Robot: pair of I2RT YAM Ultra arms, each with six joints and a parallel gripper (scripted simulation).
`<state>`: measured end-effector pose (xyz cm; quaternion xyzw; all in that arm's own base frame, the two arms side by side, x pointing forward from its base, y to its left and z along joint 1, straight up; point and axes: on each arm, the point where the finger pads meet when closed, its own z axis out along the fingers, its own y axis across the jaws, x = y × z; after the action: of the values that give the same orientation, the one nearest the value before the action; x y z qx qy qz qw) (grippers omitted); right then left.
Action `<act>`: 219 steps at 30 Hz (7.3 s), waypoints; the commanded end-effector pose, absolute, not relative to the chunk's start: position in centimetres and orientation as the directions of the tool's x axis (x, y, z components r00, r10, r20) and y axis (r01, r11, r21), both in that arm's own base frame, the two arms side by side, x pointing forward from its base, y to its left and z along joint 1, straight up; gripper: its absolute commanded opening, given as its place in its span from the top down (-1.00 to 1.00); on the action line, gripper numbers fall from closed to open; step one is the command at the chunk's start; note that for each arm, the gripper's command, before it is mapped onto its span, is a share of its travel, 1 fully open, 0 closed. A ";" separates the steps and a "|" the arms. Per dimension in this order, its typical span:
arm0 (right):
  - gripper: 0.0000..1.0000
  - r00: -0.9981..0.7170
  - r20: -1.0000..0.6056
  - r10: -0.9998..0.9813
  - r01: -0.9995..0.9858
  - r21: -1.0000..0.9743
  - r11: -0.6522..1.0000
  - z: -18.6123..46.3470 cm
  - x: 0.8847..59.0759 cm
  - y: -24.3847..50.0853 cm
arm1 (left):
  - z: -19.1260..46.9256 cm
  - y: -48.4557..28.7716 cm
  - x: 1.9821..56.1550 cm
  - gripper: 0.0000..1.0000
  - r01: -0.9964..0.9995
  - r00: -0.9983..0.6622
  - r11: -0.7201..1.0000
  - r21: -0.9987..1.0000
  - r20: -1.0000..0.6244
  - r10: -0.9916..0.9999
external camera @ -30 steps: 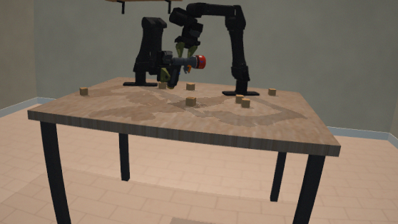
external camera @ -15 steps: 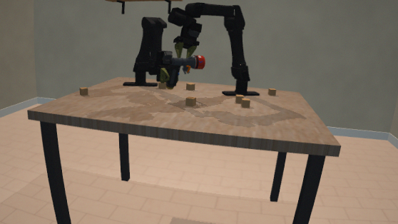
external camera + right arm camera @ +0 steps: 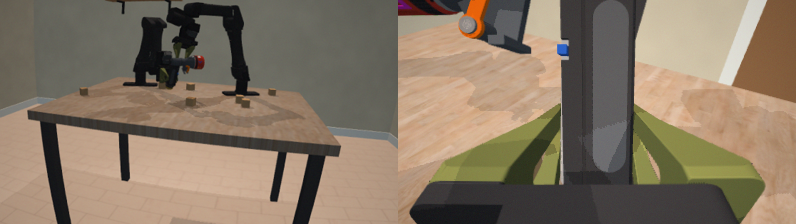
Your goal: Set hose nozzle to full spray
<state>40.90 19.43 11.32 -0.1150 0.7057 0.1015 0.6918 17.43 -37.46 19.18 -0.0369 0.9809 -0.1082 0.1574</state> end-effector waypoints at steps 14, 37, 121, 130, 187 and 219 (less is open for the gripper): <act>0.29 0.116 -0.991 0.065 -0.342 0.022 0.940 15.9 41.3 20.8 | 19.7 -40.1 17.2 0.26 -0.018 -0.948 0.959 -0.282 -0.301 -0.107; 0.29 0.125 -0.990 0.071 -0.348 0.024 0.937 16.2 41.2 20.8 | 18.2 -40.3 16.5 0.26 -0.023 -0.955 0.958 -0.285 -0.278 -0.105; 0.29 0.118 -0.990 0.070 -0.354 0.024 0.935 16.1 41.2 21.0 | 24.1 -38.4 14.8 0.26 -0.027 -0.951 0.963 -0.268 -0.290 -0.108; 0.29 0.118 -0.990 0.070 -0.354 0.024 0.935 16.1 41.2 21.0 | 25.3 -38.0 14.5 0.26 -0.029 -0.950 0.963 -0.268 -0.291 -0.110; 0.29 0.118 -0.990 0.070 -0.354 0.024 0.935 16.1 41.2 21.0 | 33.9 -23.6 36.4 0.26 0.201 -0.618 0.862 -0.466 -0.743 -0.257; 0.29 0.118 -0.990 0.070 -0.354 0.024 0.935 16.1 41.2 21.0 | 40.7 -3.3 38.8 0.26 0.092 -0.001 0.994 -0.059 -0.998 -0.059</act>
<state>40.64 20.20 11.19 -0.1311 0.7047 0.1166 0.6874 39.41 -4.54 37.86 -0.0159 0.7512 -0.0771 0.6554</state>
